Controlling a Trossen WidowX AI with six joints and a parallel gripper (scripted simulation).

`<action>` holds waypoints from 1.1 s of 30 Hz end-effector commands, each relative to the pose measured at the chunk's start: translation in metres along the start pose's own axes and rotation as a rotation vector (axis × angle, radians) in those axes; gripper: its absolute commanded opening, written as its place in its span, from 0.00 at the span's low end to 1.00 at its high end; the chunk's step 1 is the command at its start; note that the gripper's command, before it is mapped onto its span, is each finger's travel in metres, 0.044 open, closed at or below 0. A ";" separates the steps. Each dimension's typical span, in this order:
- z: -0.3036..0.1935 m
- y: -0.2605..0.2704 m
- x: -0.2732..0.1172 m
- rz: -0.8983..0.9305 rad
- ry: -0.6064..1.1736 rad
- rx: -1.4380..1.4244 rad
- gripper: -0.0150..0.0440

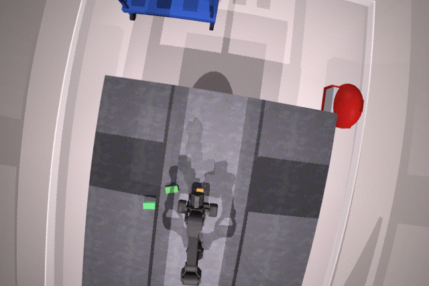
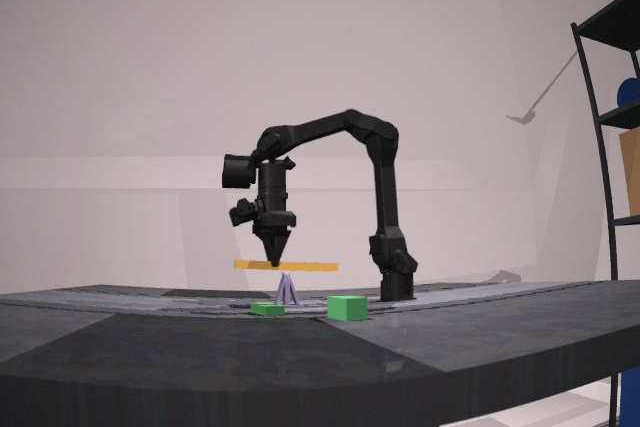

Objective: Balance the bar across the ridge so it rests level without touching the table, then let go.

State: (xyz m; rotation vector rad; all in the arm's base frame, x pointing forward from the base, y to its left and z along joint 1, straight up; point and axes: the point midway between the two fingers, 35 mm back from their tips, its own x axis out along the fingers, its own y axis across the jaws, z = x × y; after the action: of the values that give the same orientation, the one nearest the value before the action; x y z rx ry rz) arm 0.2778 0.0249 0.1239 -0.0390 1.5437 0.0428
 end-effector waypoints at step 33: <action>0.000 0.000 0.003 -0.001 -0.002 0.000 0.25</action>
State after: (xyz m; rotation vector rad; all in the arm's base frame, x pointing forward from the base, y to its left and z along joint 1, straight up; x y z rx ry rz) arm 0.2778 0.0250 0.1211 -0.0391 1.5437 0.0429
